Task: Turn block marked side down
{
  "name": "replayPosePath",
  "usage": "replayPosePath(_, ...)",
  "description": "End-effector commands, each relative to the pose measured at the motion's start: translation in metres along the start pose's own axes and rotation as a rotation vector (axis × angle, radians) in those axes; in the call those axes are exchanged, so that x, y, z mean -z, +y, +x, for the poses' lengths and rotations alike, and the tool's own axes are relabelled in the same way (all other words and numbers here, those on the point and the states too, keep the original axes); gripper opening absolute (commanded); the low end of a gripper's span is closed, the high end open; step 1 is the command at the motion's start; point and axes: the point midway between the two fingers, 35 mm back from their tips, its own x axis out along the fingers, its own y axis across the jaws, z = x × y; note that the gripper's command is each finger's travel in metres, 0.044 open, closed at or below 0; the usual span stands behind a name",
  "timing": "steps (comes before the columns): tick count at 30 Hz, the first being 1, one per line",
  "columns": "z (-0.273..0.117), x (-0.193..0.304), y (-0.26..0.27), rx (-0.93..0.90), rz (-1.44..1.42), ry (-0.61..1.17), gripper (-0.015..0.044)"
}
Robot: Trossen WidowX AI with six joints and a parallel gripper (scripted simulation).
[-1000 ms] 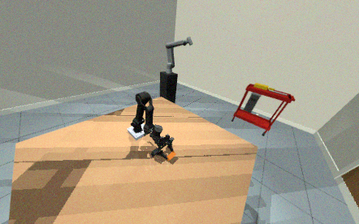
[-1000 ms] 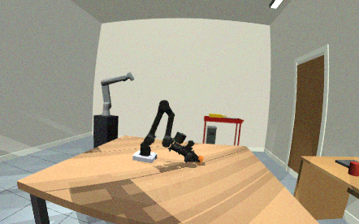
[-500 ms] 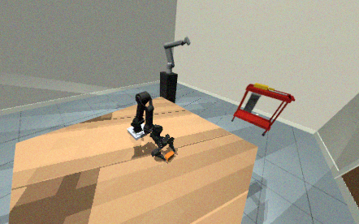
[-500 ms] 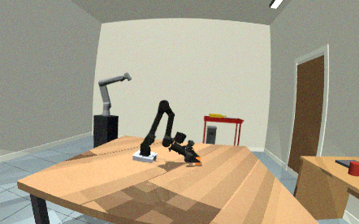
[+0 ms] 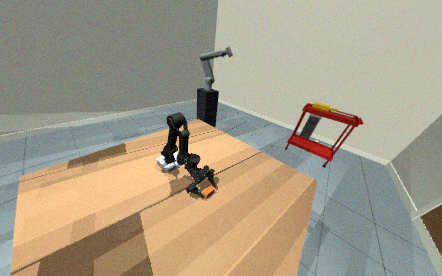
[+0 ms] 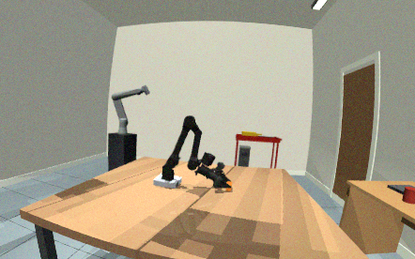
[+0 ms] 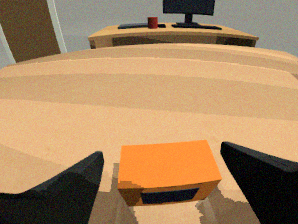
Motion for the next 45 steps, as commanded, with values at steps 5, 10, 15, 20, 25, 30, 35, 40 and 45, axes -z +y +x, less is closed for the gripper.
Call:
replayPosePath(5,0.0,0.0,-0.001,0.005,-0.005,-0.001,0.044)
replayPosePath(10,0.003,-0.002,-0.001,0.007,-0.002,0.014,0.044)
replayPosePath(15,0.015,-0.014,-0.001,0.009,0.002,0.161,0.044)
replayPosePath(20,0.004,-0.03,0.0,0.007,0.001,0.329,0.044)
replayPosePath(25,-0.03,-0.053,0.0,0.005,0.0,0.486,0.044)
replayPosePath(30,-0.046,-0.056,-0.001,0.006,-0.002,0.55,0.044)
replayPosePath(35,-0.046,-0.056,-0.001,0.006,-0.002,0.55,0.044)
replayPosePath(40,-0.046,-0.056,-0.001,0.006,-0.002,0.55,0.044)
replayPosePath(45,-0.039,-0.063,0.0,0.007,-0.005,0.631,0.044)
